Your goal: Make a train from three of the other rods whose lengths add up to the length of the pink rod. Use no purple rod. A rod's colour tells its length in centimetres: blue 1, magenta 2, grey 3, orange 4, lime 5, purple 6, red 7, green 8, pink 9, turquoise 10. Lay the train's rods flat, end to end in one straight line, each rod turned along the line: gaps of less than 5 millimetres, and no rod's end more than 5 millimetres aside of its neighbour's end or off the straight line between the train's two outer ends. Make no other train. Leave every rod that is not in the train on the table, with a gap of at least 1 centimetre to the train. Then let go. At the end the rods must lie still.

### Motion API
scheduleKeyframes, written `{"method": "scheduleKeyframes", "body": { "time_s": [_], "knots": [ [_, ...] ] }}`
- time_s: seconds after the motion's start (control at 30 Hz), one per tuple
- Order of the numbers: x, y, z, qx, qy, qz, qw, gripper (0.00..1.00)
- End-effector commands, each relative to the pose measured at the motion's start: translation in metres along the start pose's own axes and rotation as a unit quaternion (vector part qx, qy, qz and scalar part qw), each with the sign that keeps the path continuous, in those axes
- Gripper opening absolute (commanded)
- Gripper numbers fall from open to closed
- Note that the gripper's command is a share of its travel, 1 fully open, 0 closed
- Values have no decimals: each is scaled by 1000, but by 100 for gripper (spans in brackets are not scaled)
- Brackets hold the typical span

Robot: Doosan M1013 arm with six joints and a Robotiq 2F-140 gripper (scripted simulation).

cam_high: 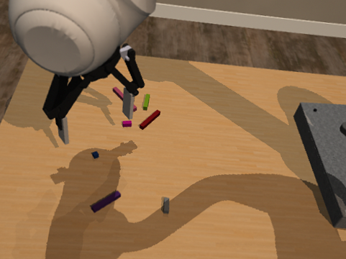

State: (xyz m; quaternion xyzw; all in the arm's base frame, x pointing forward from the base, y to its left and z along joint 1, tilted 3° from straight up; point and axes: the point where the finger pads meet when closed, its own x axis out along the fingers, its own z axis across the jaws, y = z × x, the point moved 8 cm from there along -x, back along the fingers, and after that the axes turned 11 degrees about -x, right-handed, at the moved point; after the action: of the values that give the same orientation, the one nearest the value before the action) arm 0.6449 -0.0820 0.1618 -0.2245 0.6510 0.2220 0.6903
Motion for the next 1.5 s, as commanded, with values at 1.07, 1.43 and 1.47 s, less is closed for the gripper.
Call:
{"method": "scheduleKeyframes", "body": {
  "time_s": [1.07,1.43,1.47],
  "knots": [
    [0,-2,3,2,1,-1,1000,15],
    [3,-2,3,2,1,-1,1000,15],
    [4,-2,3,2,1,-1,1000,15]
  ]
}}
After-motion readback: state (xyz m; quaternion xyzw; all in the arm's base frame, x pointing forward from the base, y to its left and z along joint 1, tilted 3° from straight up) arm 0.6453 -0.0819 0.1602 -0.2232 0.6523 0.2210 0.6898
